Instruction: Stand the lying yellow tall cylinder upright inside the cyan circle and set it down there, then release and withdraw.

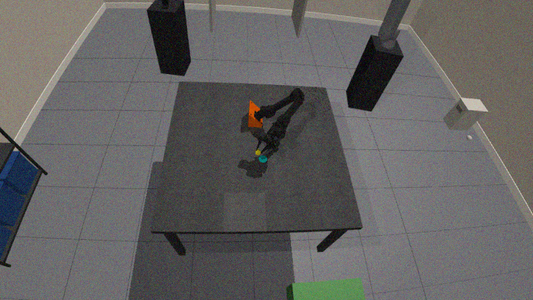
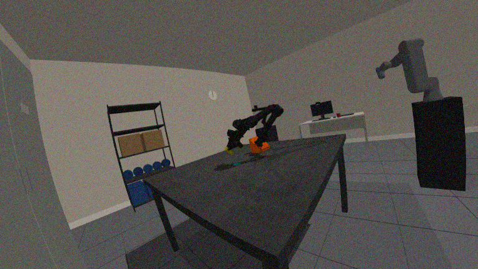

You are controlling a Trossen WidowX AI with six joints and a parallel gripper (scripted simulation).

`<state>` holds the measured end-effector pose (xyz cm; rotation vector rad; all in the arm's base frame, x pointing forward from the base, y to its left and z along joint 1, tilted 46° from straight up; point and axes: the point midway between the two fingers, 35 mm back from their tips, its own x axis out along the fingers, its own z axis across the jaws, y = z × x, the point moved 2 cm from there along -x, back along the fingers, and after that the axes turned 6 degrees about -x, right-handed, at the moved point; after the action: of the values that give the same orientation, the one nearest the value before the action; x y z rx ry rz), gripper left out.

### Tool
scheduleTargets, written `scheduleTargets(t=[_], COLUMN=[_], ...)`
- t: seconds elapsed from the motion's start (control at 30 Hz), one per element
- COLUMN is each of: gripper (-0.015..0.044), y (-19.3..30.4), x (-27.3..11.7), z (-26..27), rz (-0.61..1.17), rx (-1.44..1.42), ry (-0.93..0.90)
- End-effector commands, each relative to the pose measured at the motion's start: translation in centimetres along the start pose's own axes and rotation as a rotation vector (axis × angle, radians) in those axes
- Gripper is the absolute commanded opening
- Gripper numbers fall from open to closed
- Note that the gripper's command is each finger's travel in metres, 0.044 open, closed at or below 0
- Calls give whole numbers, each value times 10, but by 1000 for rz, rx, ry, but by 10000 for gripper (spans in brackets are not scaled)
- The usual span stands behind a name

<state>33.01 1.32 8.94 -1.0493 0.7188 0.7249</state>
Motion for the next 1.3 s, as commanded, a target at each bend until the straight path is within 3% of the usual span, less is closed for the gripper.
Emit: scheduleTargets(t=[0.0, 1.27], gripper=[105, 105], y=[0, 5], x=[-1, -14], z=[0, 4], rz=[-30, -287], rx=[10, 98], ry=[8, -7])
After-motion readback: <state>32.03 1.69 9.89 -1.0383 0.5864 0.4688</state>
